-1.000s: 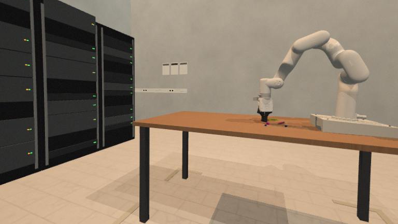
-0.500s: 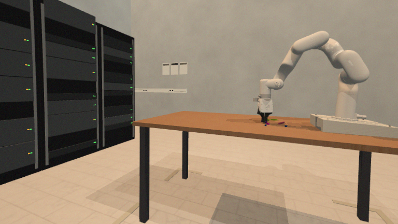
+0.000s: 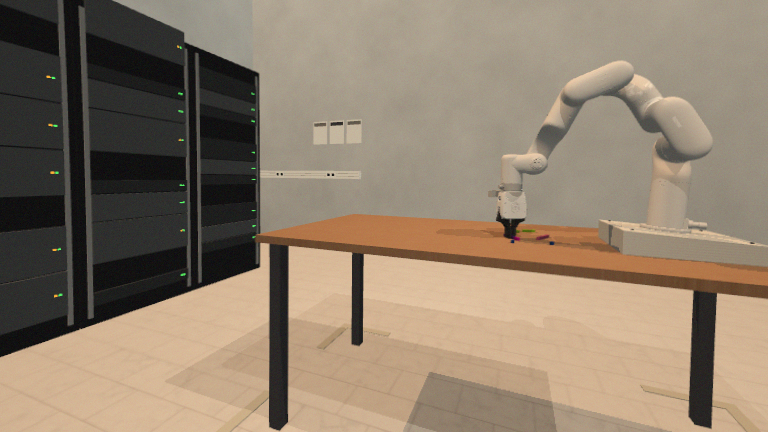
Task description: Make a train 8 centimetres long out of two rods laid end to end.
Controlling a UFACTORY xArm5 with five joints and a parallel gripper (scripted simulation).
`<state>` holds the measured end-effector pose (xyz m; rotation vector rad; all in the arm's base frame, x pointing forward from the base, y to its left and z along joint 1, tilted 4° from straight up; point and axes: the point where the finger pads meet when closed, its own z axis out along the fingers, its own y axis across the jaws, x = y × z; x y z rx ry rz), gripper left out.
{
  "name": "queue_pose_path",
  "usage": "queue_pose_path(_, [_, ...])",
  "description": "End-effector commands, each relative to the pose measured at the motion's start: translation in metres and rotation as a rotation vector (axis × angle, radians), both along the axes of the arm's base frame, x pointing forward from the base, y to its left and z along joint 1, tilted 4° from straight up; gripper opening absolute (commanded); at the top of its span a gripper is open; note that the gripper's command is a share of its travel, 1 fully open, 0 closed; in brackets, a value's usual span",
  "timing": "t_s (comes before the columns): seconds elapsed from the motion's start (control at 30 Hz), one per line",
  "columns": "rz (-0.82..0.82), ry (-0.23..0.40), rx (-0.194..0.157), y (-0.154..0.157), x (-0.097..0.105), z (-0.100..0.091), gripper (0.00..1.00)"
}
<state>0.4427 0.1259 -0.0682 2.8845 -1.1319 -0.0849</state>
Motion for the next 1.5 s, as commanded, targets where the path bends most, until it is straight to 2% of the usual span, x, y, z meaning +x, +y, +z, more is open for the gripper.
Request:
queue_pose_path(0.0, [0.0,-0.004,0.001,0.0004,0.0015,0.0011,0.04])
queue_pose_path(0.93, [0.0,-0.004,0.001,0.0004,0.0015,0.0011,0.04])
queue_pose_path(0.97, [0.0,-0.004,0.001,0.0004,0.0015,0.0011,0.08])
queue_pose_path(1.03, [0.0,-0.004,0.001,0.0004,0.0015,0.0011,0.08])
queue_pose_path(1.07, [0.0,-0.004,0.001,0.0004,0.0015,0.0011,0.12])
queue_pose_path(1.2, [0.0,-0.004,0.001,0.0004,0.0015,0.0011,0.12])
queue_pose_path(1.23, [0.0,-0.004,0.001,0.0004,0.0015,0.0011,0.16])
queue_pose_path(1.3, [0.0,-0.004,0.001,0.0004,0.0015,0.0011,0.16])
queue_pose_path(1.33, [0.0,-0.004,0.001,0.0004,0.0015,0.0011,0.2])
queue_pose_path(1.4, [0.0,-0.004,0.001,0.0004,0.0015,0.0011,0.2])
queue_pose_path(1.43, [0.0,-0.004,0.001,0.0004,0.0015,0.0011,0.24])
queue_pose_path(1.47, [0.0,-0.004,0.001,0.0004,0.0015,0.0011,0.24])
